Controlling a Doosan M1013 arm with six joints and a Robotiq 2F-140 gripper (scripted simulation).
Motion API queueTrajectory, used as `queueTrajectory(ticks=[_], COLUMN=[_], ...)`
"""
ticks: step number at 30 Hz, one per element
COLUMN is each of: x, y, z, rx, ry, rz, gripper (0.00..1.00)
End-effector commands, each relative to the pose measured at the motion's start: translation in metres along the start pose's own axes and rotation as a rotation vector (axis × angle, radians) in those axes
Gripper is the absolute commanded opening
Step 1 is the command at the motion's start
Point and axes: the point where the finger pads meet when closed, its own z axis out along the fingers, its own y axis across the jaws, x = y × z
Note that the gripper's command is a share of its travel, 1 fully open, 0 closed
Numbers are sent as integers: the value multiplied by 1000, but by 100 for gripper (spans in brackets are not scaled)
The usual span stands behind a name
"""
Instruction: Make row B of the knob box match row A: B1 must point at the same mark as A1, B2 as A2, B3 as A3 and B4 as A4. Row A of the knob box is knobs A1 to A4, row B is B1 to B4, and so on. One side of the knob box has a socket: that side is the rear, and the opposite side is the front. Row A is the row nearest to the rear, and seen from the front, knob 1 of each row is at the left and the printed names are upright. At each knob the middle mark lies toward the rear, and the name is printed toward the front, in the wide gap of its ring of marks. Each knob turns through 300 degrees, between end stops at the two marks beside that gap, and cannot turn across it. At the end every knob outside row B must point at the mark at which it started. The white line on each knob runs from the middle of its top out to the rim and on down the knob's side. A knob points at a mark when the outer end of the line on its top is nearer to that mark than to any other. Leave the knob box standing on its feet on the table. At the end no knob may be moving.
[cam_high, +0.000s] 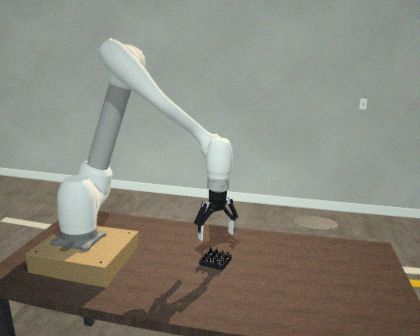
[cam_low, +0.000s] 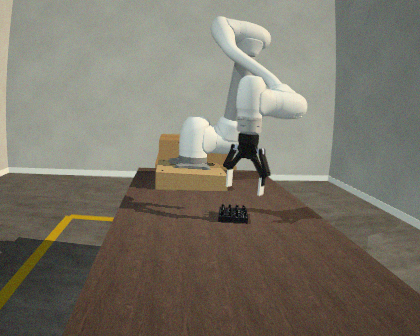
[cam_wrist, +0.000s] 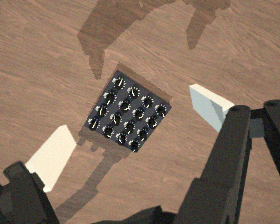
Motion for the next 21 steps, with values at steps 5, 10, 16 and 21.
queueTrajectory(ticks=[5,10,16,21], x=[-6,-9,-13,-16], y=[7,12,17,21], z=[-2,-3,-4,-5], rx=[-7,-8,-9,-10], ry=[11,11,10,9], rz=[-283,-465,-646,-827], gripper=[100,100,100,100])
